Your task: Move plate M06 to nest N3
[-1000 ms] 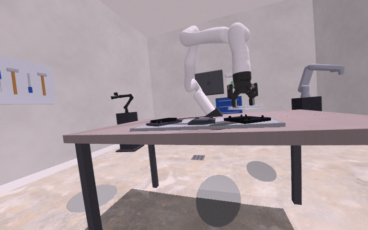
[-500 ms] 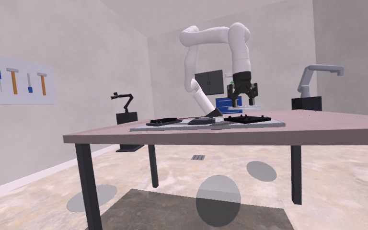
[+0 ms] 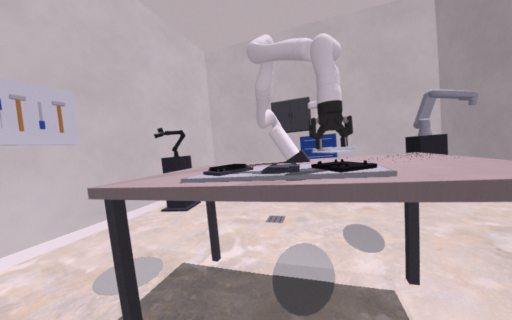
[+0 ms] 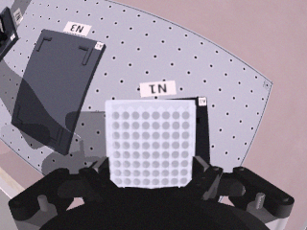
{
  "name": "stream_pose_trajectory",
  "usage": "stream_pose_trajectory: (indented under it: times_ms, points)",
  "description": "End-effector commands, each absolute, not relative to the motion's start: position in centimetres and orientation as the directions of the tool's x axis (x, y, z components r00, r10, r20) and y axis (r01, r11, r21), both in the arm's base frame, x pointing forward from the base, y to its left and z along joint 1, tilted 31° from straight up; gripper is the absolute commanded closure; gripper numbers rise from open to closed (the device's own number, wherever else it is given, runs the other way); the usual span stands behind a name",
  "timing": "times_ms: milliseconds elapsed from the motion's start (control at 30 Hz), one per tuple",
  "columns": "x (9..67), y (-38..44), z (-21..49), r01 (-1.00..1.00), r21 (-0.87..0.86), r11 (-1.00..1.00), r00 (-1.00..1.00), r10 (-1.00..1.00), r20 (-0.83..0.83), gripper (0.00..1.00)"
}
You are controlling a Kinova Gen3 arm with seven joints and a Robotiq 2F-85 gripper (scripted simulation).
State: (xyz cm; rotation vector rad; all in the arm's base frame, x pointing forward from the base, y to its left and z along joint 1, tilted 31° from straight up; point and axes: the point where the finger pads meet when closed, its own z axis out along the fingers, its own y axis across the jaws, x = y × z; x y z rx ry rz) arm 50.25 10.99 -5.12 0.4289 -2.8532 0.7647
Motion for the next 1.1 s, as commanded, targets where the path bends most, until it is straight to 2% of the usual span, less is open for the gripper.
stream_pose_trajectory:
  times_ms: [0, 1067]
  points:
    - [50.2, 9.9, -4.1, -0.259, -0.47, 0.844, -0.963, -0.19, 0.19, 1.0]
    - [47.9, 2.2, 0.7, 0.065, -0.506, 0.86, -0.995, 0.092, 0.029, 1.0]
